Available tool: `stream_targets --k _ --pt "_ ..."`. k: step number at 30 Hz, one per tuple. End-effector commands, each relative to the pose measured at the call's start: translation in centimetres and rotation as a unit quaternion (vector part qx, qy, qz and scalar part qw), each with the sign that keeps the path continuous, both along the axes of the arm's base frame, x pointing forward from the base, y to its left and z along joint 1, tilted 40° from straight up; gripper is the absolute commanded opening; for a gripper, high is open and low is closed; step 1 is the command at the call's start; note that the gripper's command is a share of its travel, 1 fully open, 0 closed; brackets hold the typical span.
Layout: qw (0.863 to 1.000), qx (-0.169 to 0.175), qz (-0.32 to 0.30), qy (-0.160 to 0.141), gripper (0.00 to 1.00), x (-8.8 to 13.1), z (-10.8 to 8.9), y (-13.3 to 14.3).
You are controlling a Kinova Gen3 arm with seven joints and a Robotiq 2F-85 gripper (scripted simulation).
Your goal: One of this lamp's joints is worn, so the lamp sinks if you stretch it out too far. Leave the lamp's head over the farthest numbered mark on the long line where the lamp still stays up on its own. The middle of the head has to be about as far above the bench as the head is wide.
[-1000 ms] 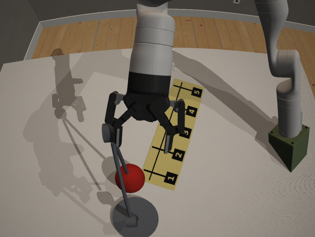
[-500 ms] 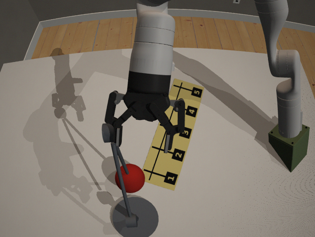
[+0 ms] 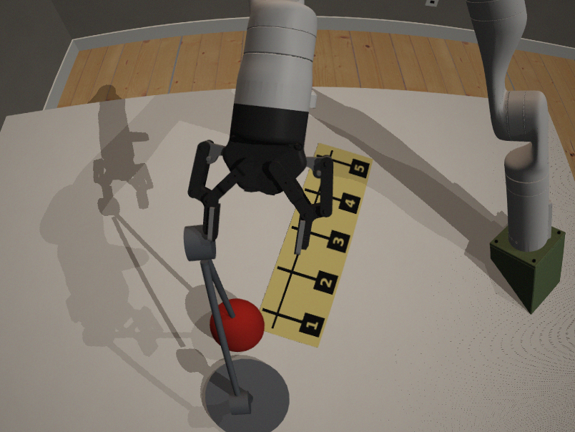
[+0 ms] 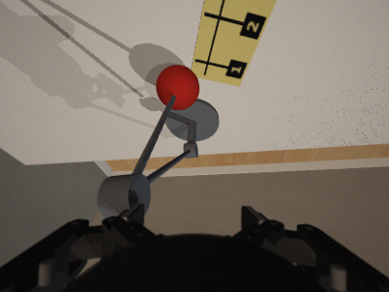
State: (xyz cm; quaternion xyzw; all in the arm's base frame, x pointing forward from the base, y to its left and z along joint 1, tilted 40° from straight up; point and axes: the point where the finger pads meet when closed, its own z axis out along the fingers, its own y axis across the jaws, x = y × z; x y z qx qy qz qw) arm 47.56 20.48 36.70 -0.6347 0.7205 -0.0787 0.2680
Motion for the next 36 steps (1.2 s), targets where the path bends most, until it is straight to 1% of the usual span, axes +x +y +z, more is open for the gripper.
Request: stream_targets --k 1,18,33,36 --pt "1.000 -0.010 -0.024 0.007 1.00 0.6 -0.8 -2.8" --pt "1.000 -0.010 -0.024 0.007 1.00 0.6 -0.8 -2.8" --pt "1.000 -0.010 -0.025 0.007 1.00 2.9 -4.7 -2.0" --pt "1.000 -0.010 -0.025 0.006 1.00 3.0 -4.9 -2.0"
